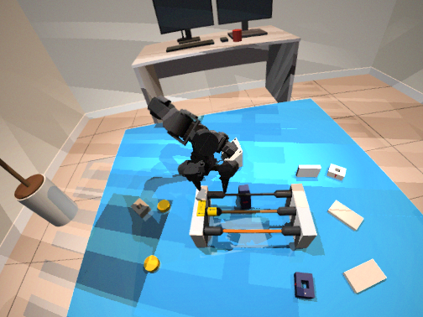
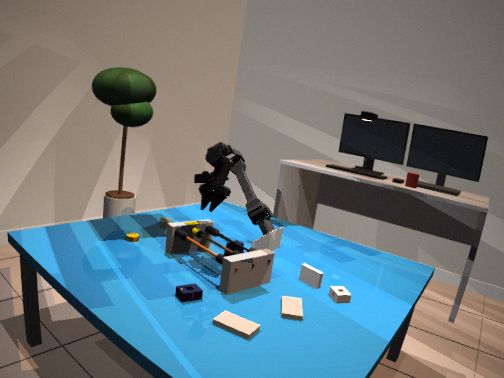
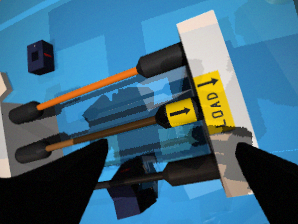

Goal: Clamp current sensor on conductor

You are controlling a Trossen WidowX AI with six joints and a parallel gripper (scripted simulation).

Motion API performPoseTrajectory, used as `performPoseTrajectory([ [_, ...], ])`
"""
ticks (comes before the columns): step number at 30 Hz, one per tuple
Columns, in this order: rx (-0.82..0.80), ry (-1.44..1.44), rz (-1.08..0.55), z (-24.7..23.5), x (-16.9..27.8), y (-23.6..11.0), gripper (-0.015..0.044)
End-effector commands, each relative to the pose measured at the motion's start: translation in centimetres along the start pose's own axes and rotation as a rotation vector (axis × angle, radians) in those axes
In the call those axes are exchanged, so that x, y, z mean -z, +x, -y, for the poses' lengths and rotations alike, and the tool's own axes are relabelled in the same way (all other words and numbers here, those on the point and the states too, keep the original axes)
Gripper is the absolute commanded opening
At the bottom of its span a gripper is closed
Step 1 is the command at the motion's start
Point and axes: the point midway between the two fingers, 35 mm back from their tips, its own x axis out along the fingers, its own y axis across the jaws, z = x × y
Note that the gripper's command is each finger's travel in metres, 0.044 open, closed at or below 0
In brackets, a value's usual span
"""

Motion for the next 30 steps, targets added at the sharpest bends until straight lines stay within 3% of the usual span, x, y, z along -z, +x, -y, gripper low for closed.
performPoseTrajectory([
  [1,0.214,-0.087,0.037,2.2,-1.0,-1.7,0.044],
  [23,0.214,-0.087,0.037,2.2,-1.0,-1.7,0.044],
  [27,0.167,-0.196,-0.016,-0.9,2.3,-0.5,0.0335],
  [30,0.12,-0.327,-0.078,-3.7,6.8,0.9,0.0332],
])
